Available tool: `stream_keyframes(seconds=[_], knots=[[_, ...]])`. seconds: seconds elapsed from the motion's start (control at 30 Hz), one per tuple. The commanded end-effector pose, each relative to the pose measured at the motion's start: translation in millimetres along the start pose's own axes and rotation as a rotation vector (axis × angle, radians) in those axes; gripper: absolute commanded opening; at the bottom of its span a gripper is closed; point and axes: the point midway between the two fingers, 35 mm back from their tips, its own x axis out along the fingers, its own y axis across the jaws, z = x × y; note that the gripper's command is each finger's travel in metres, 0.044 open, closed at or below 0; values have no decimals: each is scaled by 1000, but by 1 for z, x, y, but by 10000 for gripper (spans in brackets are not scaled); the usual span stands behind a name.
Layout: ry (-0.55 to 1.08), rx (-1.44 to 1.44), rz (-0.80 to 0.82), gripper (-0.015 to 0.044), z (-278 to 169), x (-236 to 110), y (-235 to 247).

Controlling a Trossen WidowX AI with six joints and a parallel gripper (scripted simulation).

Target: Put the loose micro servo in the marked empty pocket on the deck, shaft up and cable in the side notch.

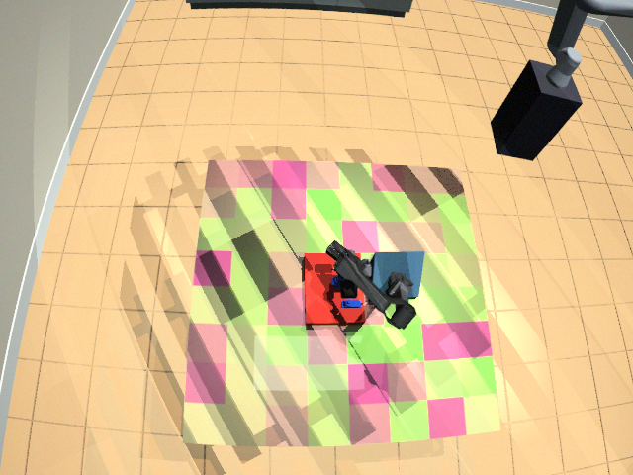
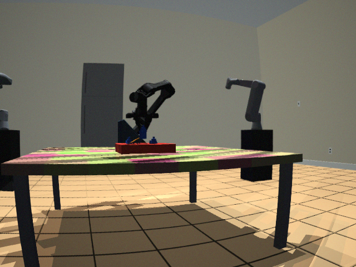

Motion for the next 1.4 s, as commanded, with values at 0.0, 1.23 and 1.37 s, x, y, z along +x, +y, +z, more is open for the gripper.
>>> stream_keyframes(seconds=[0.0, 1.23, 1.37], knots=[[1, 0, 5, 0, 22, -1, 0], [0, 0, 4, 0, 46, 20, 0], [0, 0, 4, 0, 46, 23, 0]])
